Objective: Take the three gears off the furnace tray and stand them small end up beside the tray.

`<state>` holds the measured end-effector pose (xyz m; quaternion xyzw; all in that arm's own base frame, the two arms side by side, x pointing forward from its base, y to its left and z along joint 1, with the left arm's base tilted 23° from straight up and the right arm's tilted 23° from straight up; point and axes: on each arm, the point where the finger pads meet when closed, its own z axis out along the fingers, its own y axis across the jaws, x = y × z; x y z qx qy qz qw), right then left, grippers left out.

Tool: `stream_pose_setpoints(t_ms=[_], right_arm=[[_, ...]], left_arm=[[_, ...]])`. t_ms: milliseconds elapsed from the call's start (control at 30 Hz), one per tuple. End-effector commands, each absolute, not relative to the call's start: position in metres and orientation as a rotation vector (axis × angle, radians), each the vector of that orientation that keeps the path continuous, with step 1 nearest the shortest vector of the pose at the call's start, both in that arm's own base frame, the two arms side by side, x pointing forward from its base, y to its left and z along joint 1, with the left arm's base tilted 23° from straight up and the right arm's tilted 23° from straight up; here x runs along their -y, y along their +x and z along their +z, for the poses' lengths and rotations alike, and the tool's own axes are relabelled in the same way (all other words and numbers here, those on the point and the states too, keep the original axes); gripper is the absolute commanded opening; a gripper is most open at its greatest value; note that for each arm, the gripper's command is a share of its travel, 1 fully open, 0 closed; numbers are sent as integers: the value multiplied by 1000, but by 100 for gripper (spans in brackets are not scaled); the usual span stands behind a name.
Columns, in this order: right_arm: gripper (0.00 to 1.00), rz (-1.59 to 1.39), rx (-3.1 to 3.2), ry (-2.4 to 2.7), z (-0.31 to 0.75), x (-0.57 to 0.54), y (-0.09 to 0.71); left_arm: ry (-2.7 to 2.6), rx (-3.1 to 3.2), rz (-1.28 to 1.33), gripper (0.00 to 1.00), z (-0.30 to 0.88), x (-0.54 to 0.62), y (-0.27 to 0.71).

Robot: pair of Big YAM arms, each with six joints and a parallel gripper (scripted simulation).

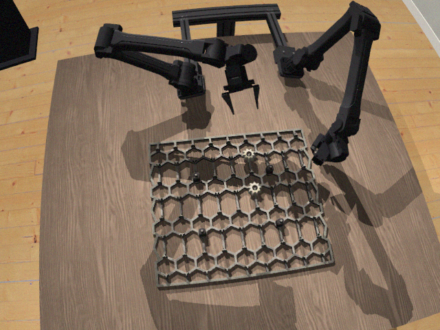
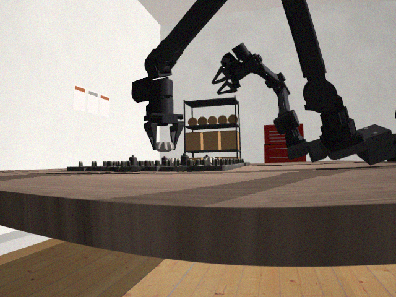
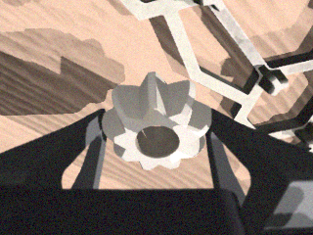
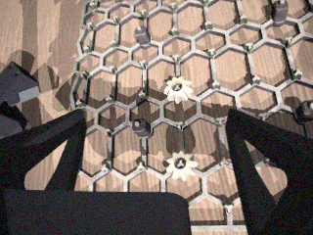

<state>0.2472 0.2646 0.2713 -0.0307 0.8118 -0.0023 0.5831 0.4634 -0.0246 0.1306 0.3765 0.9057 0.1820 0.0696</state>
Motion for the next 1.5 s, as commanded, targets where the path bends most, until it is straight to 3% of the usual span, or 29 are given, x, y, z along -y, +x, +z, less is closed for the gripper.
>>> stream_pose_setpoints(t_ms=[0, 233, 533, 1167, 1467], right_arm=[[86, 0, -1967, 204, 281, -292, 316], [86, -81, -2223, 523, 203, -292, 421], [86, -158, -2419, 841, 127, -264, 480], [85, -206, -2548, 1021, 65, -238, 500], [83, -213, -2547, 1028, 49, -231, 515]], left_arm=[[1279, -2640, 568, 54, 147, -23, 461], [1251, -2669, 597, 54, 155, -103, 441], [1176, -2695, 609, 54, 161, -137, 430], [1198, -2653, 626, 54, 178, -128, 443], [1201, -2722, 583, 54, 121, -147, 440]])
